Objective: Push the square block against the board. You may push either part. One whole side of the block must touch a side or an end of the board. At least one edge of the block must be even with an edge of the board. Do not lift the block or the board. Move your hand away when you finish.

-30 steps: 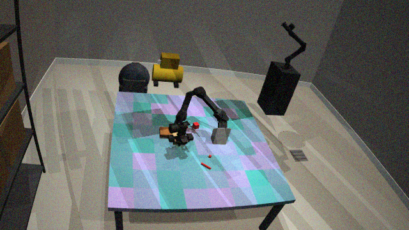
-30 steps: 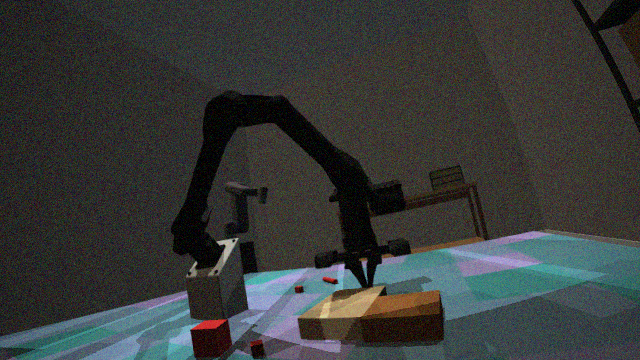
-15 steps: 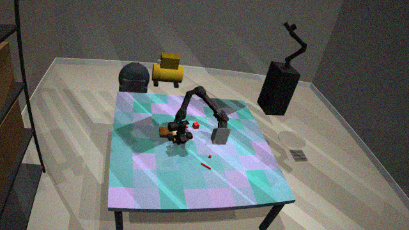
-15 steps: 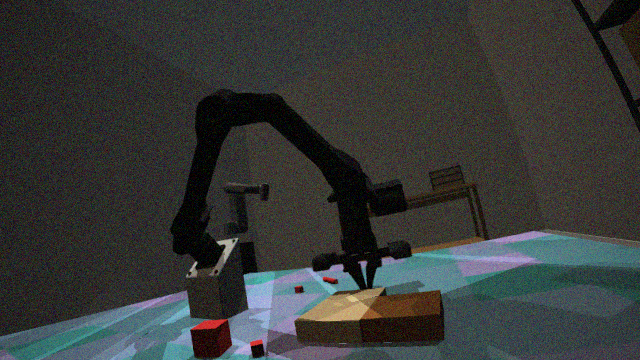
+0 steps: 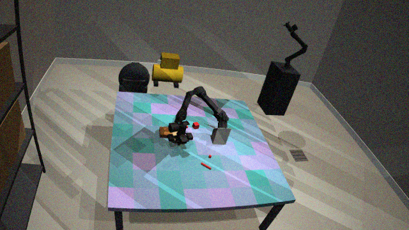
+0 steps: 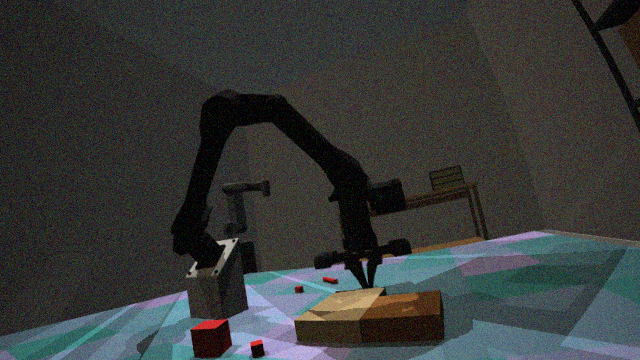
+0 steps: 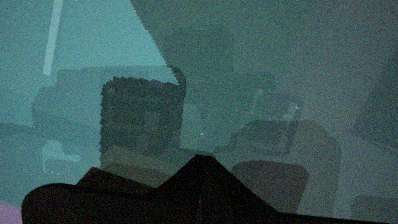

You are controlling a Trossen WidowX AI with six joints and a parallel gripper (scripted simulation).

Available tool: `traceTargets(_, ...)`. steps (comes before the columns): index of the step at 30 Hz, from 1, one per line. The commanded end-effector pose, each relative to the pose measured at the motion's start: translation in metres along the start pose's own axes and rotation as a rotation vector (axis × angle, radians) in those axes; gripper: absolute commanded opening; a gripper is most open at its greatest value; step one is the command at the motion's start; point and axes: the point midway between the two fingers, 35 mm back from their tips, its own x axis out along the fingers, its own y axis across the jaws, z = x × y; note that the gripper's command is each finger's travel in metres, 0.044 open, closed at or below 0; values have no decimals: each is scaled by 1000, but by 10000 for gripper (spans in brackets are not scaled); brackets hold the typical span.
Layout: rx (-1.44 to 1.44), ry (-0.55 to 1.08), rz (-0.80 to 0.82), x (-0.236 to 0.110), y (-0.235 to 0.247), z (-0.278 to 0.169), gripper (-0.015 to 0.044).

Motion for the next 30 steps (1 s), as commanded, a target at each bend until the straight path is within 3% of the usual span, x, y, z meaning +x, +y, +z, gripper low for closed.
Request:
traceTargets(1,-4,-2,5,1,1,10,0)
traceTargets(21,-4,-2,5,1,3,39,0)
traceTargets(26,-4,-4,5,-51,1,34,0)
traceTargets(30,-4,-4,5,-54,2,34,0)
